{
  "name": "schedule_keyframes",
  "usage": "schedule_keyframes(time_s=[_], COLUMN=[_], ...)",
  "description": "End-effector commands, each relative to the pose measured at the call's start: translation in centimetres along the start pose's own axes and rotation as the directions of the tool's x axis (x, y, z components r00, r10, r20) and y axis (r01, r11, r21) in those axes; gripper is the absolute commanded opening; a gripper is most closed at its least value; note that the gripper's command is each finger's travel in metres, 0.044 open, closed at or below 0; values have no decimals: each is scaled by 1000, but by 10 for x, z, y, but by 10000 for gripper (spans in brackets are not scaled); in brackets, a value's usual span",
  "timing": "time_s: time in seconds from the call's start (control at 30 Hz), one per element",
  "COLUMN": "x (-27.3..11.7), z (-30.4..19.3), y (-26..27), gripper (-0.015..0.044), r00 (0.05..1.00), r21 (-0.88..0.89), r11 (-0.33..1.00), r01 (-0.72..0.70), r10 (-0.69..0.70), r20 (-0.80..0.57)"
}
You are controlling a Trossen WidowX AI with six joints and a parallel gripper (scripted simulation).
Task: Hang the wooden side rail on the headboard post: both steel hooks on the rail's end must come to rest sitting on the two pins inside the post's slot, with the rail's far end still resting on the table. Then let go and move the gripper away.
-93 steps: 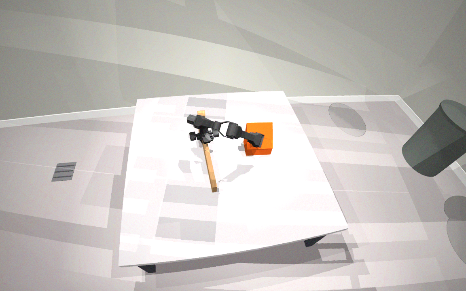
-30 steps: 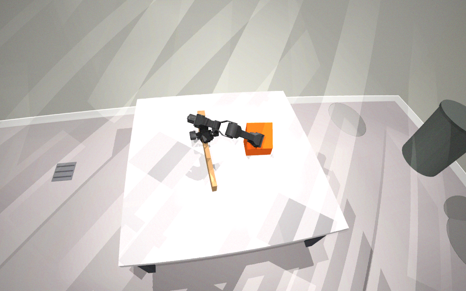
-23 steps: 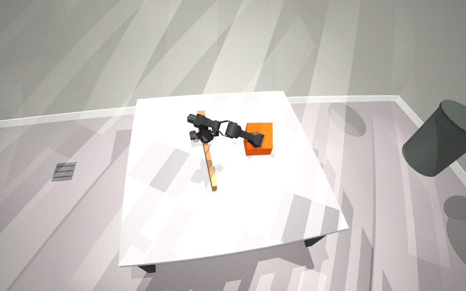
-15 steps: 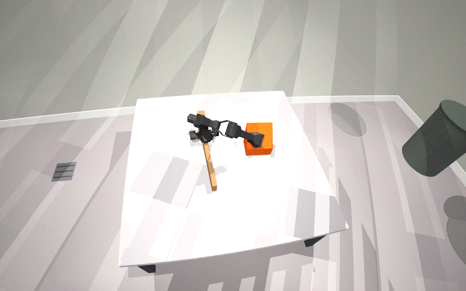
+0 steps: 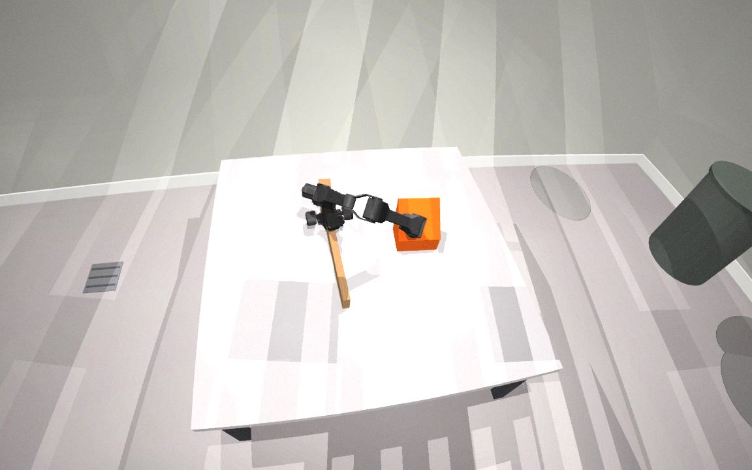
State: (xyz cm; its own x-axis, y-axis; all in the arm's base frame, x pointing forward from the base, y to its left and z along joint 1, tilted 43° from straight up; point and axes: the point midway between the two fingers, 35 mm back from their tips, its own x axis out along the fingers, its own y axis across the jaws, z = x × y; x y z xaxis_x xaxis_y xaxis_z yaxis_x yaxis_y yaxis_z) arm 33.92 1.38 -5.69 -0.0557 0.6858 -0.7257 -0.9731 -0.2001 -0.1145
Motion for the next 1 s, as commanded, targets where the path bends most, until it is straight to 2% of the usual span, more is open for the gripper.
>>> schedule_keyframes(time_s=[0.0, 0.97], x=[-5, -4], z=[-6, -9], y=[0, 1], gripper=[0, 0], r00=[1000, 1000], r21=[0, 0], r11=[1000, 1000], r01=[10, 10], r10=[-10, -10], r20=[-12, -12])
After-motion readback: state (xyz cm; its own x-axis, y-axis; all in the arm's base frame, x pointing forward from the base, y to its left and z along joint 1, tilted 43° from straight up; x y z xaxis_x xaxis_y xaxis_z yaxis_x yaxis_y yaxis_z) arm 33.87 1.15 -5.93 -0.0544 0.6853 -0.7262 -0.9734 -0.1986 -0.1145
